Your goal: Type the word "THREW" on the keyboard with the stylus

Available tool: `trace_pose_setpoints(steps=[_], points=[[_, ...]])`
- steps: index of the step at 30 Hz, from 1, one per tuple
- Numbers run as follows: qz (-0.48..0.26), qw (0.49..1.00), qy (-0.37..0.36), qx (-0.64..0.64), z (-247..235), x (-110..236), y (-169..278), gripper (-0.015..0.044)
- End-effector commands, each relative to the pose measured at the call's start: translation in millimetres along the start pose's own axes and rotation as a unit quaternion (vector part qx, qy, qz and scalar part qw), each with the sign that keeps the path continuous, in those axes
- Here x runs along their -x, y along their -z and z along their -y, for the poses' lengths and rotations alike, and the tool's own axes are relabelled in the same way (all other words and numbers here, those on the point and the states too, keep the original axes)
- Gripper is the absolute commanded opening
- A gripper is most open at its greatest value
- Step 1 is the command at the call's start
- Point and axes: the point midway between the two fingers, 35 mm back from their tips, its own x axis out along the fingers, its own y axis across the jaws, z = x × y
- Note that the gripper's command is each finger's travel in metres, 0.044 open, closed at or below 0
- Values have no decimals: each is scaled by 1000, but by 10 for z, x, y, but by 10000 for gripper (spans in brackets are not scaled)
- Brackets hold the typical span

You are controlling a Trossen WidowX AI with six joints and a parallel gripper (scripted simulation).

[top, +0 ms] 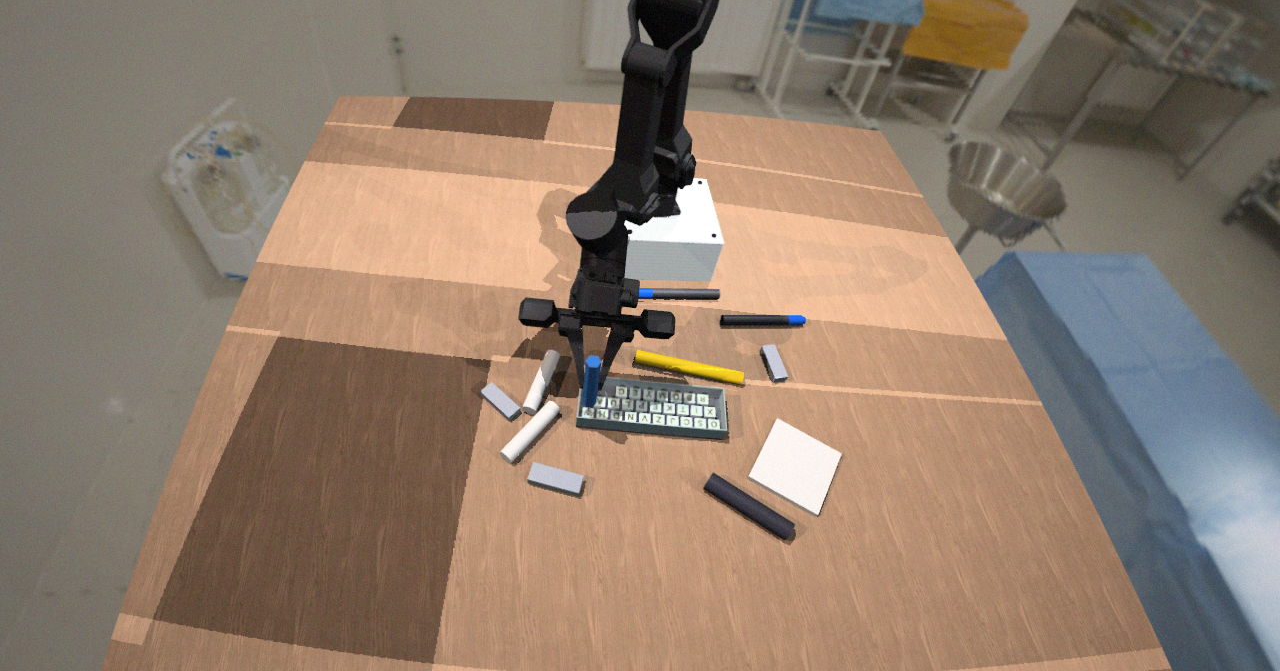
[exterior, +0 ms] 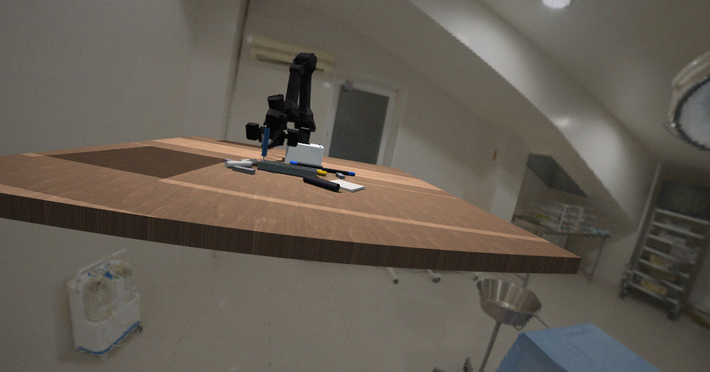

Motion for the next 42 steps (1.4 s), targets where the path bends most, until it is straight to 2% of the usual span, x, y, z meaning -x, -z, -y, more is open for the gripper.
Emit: trace_pose_setpoints(steps=[1,26,42], points=[[0,1000,-1,1,-4,-7,19,81],[0,1000,-1,1,-4,-31,63,81],[0,1000,-1,1,-3,115,-217,81]])
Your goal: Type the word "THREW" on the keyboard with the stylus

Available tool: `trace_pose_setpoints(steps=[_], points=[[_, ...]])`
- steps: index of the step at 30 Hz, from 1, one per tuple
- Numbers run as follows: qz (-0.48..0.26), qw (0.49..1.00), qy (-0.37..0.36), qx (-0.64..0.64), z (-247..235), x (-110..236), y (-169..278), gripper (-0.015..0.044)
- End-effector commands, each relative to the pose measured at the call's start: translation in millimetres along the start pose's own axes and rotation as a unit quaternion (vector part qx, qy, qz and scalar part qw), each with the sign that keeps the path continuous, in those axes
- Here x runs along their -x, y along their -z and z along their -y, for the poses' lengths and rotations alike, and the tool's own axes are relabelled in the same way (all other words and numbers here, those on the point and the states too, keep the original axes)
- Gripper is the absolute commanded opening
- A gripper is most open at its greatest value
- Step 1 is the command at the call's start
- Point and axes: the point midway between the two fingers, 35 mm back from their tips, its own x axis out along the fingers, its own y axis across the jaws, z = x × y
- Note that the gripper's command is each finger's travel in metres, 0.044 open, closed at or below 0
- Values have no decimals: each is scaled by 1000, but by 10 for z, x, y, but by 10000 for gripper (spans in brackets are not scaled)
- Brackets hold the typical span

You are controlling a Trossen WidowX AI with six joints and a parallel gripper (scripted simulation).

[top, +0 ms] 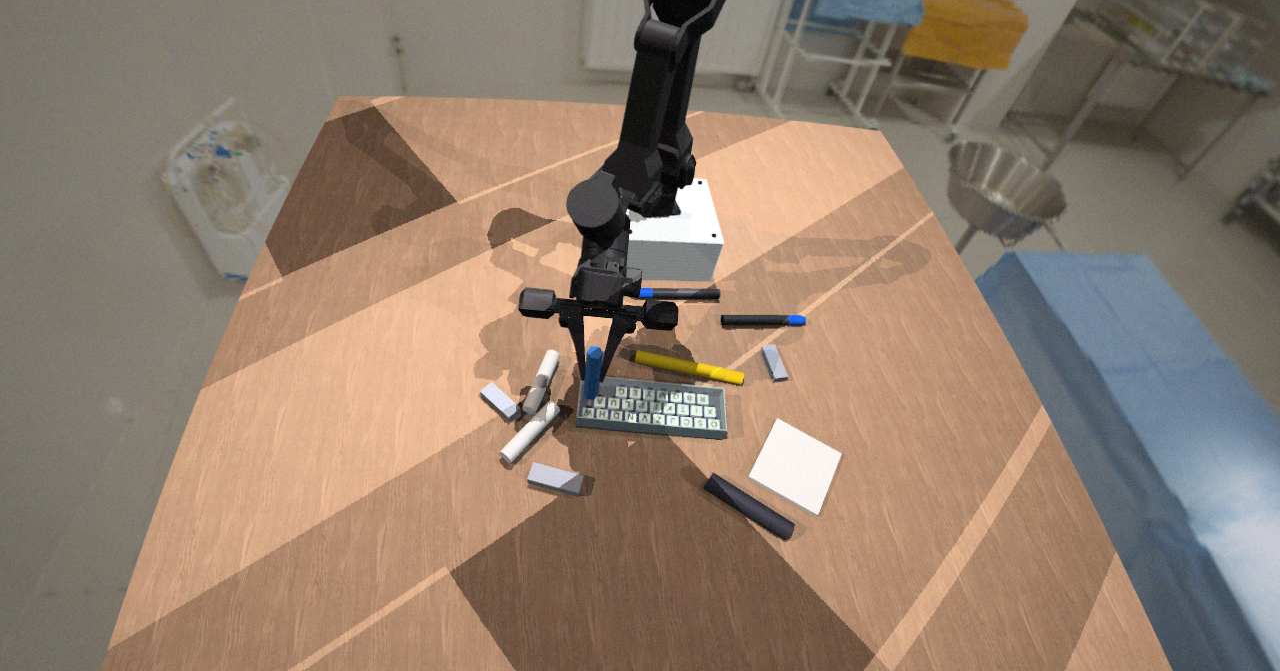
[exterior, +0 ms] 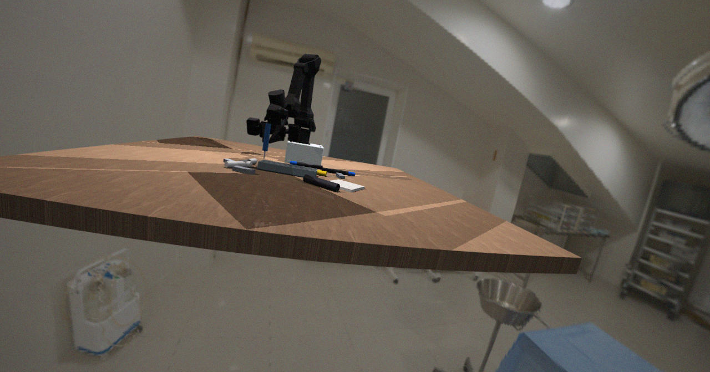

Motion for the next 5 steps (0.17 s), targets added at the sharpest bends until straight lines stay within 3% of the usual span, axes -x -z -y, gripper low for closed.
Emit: trace_pose_setpoints(steps=[1,5], points=[[2,1000,0,2,0,37,-80,81],[2,1000,0,2,-4,70,-125,81]])
